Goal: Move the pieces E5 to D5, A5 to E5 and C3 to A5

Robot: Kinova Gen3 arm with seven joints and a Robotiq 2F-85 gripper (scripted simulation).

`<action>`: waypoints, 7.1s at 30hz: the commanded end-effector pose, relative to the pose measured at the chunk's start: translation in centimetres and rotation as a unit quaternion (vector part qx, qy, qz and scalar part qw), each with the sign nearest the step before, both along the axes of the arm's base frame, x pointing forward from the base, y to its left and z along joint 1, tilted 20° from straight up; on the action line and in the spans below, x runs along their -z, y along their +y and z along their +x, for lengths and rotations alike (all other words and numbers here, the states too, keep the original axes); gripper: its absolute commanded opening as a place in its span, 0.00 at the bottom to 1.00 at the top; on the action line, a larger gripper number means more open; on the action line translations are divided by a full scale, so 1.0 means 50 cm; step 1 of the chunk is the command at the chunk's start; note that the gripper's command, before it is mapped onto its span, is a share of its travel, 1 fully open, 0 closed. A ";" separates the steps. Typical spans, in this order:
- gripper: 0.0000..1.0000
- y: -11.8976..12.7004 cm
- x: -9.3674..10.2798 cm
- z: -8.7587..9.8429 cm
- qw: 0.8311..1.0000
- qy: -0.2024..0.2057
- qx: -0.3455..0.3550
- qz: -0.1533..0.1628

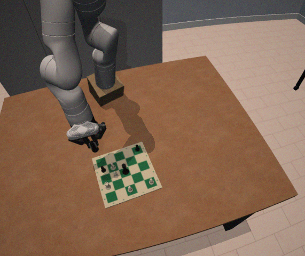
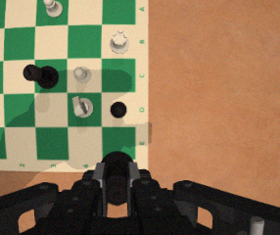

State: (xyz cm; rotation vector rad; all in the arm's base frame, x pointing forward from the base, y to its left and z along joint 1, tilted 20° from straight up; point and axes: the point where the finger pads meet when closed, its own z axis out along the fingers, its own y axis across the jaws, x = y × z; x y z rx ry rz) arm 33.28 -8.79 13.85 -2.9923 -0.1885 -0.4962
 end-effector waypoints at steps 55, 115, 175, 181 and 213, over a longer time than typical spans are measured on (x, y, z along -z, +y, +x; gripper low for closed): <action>0.00 0.021 0.180 0.061 1.000 -0.001 0.001 -0.001; 0.00 0.022 0.188 0.063 1.000 -0.001 0.001 -0.001; 0.41 0.022 0.187 0.063 1.000 -0.001 0.001 -0.001; 0.41 0.020 0.170 0.057 1.000 -0.001 0.001 -0.001; 0.41 0.000 0.019 0.006 1.000 -0.001 0.001 -0.001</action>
